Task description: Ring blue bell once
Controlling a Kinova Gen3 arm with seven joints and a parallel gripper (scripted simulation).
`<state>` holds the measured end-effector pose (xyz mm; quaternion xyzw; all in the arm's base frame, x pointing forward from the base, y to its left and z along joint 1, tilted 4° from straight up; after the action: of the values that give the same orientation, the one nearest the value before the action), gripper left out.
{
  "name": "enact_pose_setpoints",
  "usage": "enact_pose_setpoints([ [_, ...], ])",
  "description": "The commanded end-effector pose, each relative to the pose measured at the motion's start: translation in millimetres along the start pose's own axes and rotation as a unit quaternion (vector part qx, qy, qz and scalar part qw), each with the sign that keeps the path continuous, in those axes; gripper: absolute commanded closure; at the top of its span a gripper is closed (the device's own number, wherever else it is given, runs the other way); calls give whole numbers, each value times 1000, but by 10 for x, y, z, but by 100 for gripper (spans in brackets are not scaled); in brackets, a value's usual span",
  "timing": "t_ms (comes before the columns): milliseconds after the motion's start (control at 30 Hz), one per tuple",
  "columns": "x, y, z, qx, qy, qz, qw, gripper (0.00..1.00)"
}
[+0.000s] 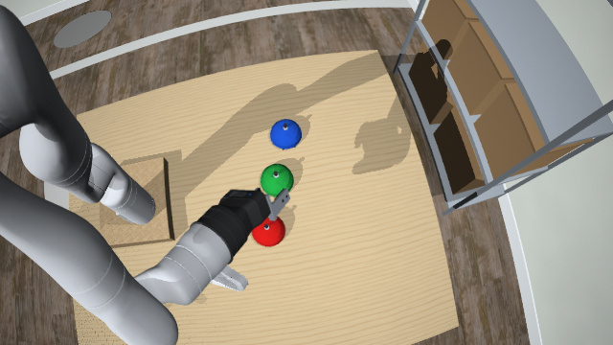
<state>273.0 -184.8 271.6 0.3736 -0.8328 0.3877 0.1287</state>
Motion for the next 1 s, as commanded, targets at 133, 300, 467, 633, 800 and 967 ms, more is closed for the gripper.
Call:
enact_pose_setpoints([
  [133,-31,11,-13,10,-2,-10,1000,0],
  [300,-167,75,-58,54,-10,-55,997,0],
  [467,-354,169,-118,123,-25,-121,985,0],
  [633,-586,286,-188,224,-47,-206,952,0],
  [800,-842,387,-257,350,-78,-296,885,0],
  [967,-1051,429,-312,454,-106,-357,810,0],
])
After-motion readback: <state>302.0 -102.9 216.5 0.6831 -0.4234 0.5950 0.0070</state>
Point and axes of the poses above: the point where the finger pads meet when closed, its own x axis back along the fingers, its own y axis across the jaws, z = x × y, the point moved 8 cm from there along x, back along the fingers, and after that the axes turned 2 degrees about x, right-handed, at the moved point
